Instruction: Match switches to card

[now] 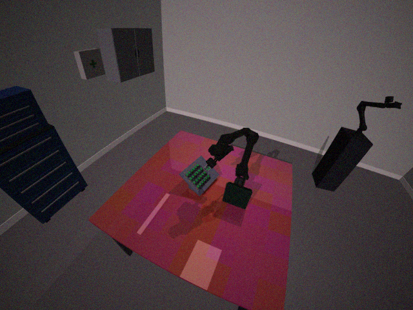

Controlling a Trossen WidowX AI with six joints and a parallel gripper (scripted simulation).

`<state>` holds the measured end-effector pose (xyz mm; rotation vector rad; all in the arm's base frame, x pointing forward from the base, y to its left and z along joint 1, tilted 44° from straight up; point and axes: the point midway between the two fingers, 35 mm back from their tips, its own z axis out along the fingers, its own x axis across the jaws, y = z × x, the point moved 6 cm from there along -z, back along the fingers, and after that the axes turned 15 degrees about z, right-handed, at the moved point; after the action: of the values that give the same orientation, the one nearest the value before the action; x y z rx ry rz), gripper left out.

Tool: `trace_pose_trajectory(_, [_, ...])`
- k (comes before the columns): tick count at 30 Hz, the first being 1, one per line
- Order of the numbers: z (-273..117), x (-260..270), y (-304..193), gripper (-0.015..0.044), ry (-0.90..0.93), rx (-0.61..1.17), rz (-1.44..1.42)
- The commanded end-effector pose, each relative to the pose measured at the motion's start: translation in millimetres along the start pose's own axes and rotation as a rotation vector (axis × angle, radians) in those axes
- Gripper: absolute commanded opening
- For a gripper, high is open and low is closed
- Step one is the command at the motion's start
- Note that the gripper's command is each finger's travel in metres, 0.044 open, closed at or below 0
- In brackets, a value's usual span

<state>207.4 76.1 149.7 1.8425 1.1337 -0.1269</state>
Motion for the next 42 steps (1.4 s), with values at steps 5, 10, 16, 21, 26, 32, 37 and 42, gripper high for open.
trace_pose_trajectory(5, [37.8, 45.6, 8.4, 0.0269, 0.007, 0.017, -0.004])
trace_pose_trajectory(10, [97.2, 90.7, 16.4, 0.0137, 0.002, 0.019, -0.007])
trace_pose_trajectory(16, [99.7, 92.1, 16.6, 0.0000, 0.002, 0.019, -0.007])
trace_pose_trajectory(21, [127.3, 92.0, 14.4, 0.0000, 0.007, -0.001, -0.006])
trace_pose_trajectory(26, [134.8, 91.1, 13.8, 0.0000, 0.007, -0.008, -0.007])
trace_pose_trajectory(32, [144.9, 90.8, 13.6, 0.0000, 0.007, -0.009, -0.007])
trace_pose_trajectory(37, [149.8, 91.0, 13.6, 0.0000, 0.007, -0.009, -0.007])
trace_pose_trajectory(42, [157.8, 90.9, 13.5, 0.0000, 0.006, -0.009, -0.007])
